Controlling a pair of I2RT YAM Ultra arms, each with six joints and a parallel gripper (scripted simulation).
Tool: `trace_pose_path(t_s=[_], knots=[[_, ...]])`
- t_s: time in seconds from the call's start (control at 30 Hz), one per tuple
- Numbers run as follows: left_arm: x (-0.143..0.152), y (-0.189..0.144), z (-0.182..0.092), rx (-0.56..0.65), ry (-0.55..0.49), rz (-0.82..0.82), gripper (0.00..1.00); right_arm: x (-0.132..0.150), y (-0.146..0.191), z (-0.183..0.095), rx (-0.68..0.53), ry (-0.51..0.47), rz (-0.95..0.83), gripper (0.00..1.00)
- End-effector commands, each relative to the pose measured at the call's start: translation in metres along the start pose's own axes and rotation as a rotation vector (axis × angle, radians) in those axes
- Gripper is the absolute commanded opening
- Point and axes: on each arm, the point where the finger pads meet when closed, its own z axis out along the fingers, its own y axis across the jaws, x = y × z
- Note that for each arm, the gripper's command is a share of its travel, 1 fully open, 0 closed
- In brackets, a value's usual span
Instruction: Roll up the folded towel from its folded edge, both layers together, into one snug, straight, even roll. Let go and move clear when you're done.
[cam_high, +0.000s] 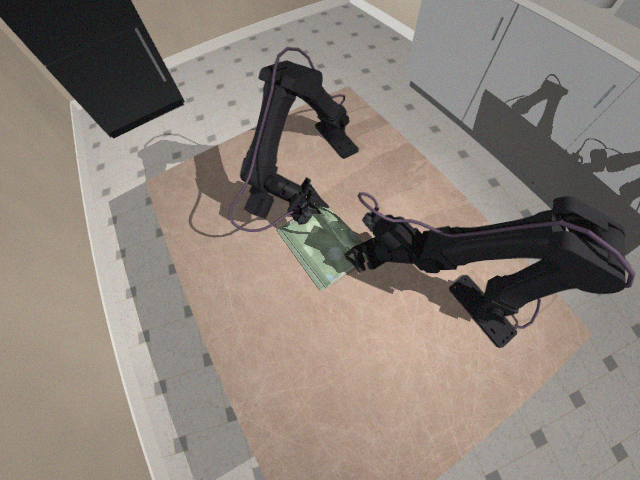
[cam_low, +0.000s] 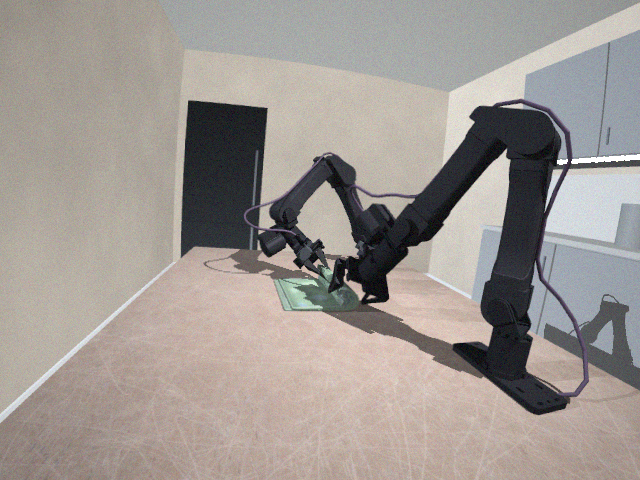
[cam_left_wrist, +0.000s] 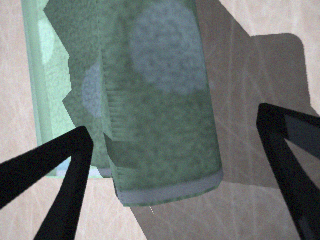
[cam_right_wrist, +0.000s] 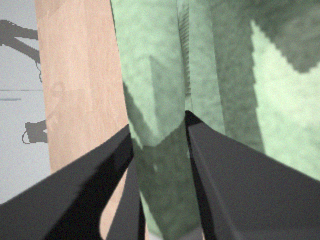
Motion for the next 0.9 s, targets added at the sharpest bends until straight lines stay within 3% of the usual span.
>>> trace_pose_path(t_s=[0.0, 0.23, 0.7, 0.87], knots=[[-0.0074, 0.0015, 0.0072, -0.027, -0.042, -0.007, 0.98, 0.0064, -0.0085, 0.0048, -0.008, 0.017, 0.009, 0.22], [-0.0145, 0.0043, 0.0103, -0.027, -0.042, -0.007, 0.98, 0.0064, -0.0085, 0.0048, -0.008, 0.017, 0.009, 0.22], [-0.0145, 0.0043, 0.0103, -0.027, -0.042, -0.007, 0.38, 0.0064, -0.0085, 0.0048, -0.008, 0.017, 0.009, 0.22], [-0.0145, 0.0043, 0.0103, -0.027, -0.042, -0.007, 0.35, 0.0064, -0.0085, 0.0048, -0.008, 0.017, 0.009, 0.22]])
